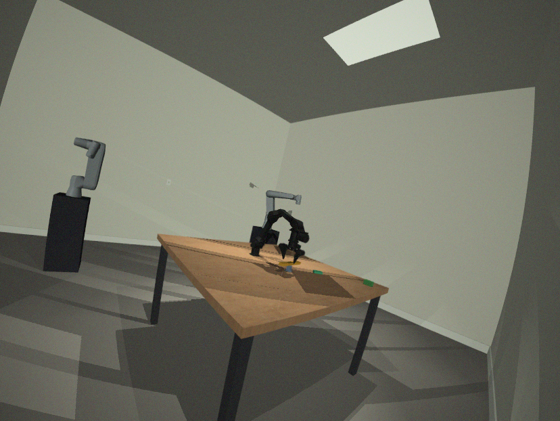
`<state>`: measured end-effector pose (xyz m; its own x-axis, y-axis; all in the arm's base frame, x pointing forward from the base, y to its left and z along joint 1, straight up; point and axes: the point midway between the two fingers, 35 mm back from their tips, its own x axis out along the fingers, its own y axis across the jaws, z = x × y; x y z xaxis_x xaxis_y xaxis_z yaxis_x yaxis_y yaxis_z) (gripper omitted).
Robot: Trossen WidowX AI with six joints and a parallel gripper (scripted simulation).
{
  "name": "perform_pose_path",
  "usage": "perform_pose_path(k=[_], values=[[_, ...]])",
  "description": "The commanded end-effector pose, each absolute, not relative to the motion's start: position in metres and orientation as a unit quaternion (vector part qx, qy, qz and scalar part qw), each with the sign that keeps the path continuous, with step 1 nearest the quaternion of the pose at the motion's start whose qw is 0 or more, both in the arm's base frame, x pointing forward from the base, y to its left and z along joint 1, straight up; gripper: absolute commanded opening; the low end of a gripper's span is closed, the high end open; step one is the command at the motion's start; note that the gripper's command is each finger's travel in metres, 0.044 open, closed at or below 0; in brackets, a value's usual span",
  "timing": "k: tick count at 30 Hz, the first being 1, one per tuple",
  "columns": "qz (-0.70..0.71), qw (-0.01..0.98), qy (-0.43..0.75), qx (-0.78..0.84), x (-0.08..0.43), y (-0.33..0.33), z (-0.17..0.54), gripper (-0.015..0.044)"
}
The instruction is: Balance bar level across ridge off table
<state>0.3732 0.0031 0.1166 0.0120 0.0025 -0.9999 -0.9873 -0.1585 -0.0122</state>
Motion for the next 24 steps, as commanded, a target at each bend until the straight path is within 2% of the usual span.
perform_pose_path(k=[1,6,24], values=[[0.530,0.467,0.451,-0.546,0.376,0.003,0.158,0.0440],[0.530,0.466,0.451,-0.546,0.370,0.003,0.197,0.0440],[0.530,0.466,0.451,-0.546,0.370,0.003,0.197,0.0440]])
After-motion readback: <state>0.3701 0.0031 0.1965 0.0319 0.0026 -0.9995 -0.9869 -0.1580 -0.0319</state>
